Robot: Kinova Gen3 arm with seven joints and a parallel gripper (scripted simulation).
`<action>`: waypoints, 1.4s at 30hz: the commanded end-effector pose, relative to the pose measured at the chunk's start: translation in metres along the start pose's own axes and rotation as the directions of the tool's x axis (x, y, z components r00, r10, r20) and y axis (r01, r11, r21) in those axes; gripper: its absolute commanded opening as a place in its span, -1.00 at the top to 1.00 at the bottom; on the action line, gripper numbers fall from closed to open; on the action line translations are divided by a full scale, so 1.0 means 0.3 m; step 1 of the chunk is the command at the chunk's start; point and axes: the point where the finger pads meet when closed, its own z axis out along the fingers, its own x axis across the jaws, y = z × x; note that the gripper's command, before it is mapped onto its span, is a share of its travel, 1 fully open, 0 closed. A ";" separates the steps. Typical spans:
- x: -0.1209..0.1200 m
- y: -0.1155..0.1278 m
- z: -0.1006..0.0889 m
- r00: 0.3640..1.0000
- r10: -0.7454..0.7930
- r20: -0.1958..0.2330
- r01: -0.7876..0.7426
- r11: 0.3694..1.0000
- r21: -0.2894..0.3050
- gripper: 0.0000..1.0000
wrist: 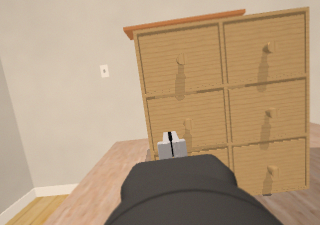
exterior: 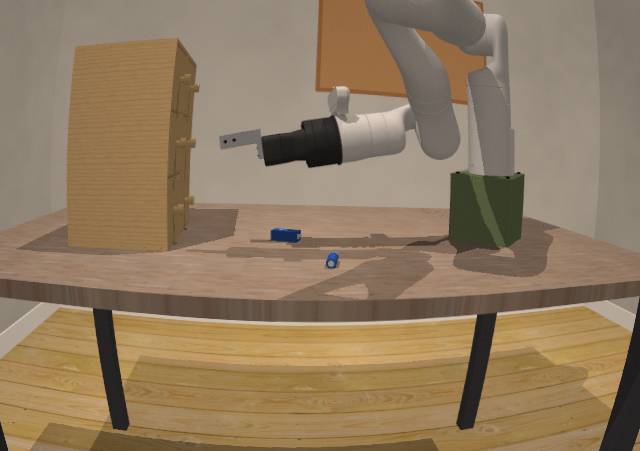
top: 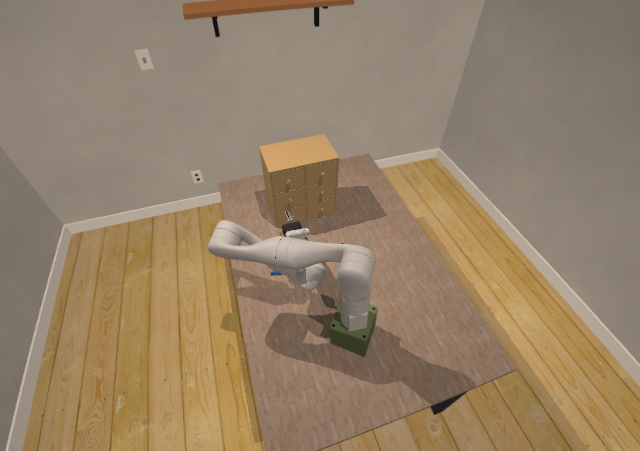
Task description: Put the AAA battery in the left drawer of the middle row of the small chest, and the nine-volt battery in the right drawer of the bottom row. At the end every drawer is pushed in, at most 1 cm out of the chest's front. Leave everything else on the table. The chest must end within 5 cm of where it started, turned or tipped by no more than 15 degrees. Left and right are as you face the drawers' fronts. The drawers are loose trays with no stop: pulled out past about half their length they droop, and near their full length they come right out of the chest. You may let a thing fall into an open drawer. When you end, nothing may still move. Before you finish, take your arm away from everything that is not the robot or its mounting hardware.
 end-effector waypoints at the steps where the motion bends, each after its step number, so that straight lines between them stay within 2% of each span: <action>1: -0.026 -0.010 -0.002 1.000 0.008 0.009 -0.008 1.000 0.005 1.00; 42: -0.228 -0.021 -0.048 1.000 0.008 0.009 -0.008 1.000 0.005 1.00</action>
